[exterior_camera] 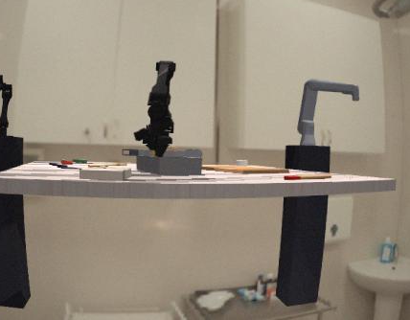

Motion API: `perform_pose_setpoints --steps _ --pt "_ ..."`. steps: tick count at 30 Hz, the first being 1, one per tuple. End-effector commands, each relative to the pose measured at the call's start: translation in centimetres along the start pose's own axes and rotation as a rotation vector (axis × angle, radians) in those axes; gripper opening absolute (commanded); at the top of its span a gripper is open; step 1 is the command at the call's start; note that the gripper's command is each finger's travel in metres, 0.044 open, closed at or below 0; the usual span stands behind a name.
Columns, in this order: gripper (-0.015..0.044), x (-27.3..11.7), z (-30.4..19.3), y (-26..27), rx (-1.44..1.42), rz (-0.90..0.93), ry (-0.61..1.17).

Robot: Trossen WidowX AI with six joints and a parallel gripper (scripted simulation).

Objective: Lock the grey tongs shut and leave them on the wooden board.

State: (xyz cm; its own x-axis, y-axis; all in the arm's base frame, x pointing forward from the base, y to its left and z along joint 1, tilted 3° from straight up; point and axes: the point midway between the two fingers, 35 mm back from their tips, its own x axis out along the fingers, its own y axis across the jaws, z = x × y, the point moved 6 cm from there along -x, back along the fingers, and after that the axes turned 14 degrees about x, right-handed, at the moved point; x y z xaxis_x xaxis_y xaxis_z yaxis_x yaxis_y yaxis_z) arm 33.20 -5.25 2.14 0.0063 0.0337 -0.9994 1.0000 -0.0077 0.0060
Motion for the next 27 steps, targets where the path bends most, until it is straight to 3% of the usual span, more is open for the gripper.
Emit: perform_pose_setpoints --steps 1,24,27 --pt "0.0168 -0.04 0.00 0.03 0.000 0.002 0.000" --pt "0.0015 -0.04 0.00 0.03 0.000 0.002 0.000" --pt "-0.0064 -0.04 0.00 0.03 0.000 0.002 0.000"
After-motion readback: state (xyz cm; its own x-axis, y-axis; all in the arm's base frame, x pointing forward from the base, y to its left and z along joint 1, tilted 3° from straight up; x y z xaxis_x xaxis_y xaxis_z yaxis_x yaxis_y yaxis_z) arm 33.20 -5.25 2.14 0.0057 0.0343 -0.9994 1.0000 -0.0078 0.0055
